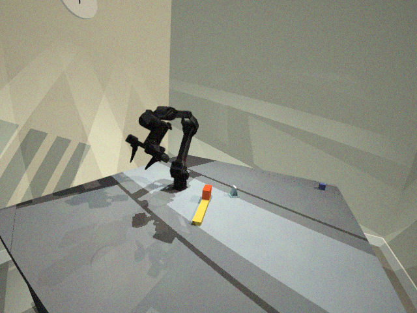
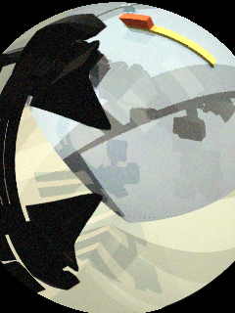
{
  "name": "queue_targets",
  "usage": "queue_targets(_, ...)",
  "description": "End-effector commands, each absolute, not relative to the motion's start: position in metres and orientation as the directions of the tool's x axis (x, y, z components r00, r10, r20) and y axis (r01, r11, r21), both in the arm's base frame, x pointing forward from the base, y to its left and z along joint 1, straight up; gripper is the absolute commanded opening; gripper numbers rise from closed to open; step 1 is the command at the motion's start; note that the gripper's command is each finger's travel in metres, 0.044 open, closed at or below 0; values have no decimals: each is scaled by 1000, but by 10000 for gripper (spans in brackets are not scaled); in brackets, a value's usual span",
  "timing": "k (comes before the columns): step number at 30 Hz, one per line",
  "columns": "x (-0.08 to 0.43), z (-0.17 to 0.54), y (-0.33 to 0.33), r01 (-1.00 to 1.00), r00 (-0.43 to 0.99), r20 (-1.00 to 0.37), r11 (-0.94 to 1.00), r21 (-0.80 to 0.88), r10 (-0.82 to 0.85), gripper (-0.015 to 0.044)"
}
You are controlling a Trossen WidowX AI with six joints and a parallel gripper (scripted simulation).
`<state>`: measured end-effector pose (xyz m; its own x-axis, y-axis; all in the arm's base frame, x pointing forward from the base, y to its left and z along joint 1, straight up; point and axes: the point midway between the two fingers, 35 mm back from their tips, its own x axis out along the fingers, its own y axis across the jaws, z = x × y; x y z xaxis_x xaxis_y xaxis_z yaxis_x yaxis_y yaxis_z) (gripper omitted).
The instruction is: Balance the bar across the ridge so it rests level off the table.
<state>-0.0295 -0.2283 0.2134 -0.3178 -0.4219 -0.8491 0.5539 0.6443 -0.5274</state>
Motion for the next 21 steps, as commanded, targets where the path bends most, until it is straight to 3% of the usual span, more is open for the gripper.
queue_targets(1, -9, 210, -231, 604, -264, -869, 631, -488, -419, 315)
queue_targets(21, 76, 194, -221, 766, -81, -936, 579, -279, -343, 315)
